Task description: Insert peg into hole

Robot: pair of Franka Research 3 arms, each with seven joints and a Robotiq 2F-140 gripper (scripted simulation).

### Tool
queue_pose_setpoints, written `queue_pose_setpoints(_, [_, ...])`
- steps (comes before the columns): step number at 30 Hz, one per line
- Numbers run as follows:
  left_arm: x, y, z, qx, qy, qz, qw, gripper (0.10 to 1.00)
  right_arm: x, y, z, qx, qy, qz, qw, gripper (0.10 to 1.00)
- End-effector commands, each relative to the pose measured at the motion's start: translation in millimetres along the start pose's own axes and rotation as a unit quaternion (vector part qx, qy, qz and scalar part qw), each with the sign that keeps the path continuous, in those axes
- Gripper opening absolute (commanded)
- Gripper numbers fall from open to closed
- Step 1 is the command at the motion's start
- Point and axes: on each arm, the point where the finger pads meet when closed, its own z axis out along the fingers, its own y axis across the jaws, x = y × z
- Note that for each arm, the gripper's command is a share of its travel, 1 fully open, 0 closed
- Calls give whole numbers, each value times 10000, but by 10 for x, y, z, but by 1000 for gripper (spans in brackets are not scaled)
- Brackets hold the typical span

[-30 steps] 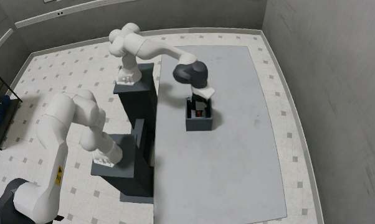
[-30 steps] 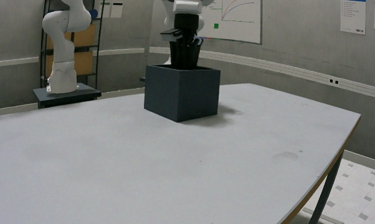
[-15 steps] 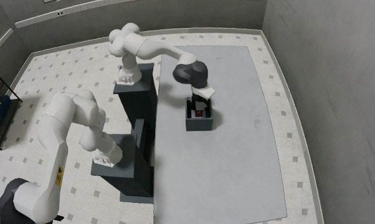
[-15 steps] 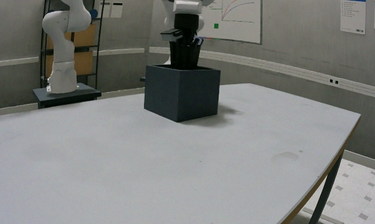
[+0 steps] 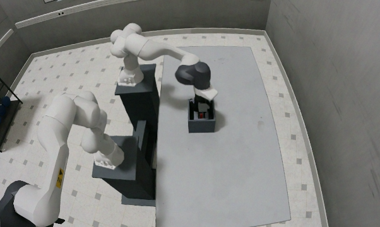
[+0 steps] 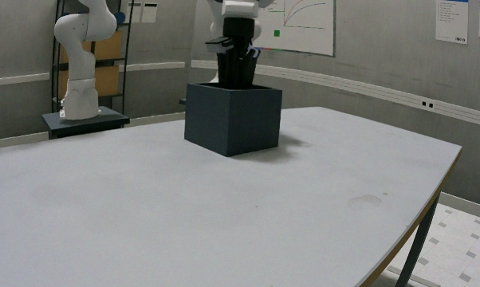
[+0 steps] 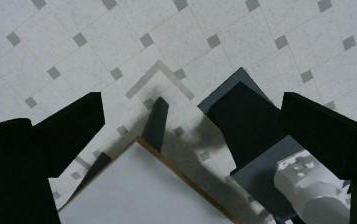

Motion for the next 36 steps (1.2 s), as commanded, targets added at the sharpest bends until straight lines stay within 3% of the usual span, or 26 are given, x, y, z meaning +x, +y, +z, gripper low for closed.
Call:
queue_pose_setpoints(1, [-1, -12, 0, 12, 12, 21, 10000, 249, 1, 1, -2, 1, 1, 0, 10000, 1000])
queue_pose_setpoints(15, [-1, -12, -29, 12, 12, 21, 10000, 249, 1, 1, -2, 1, 1, 0, 10000, 1000])
queue_pose_setpoints(36, [-1, -12, -235, 12, 12, 21, 10000, 249, 1, 1, -2, 1, 1, 0, 10000, 1000])
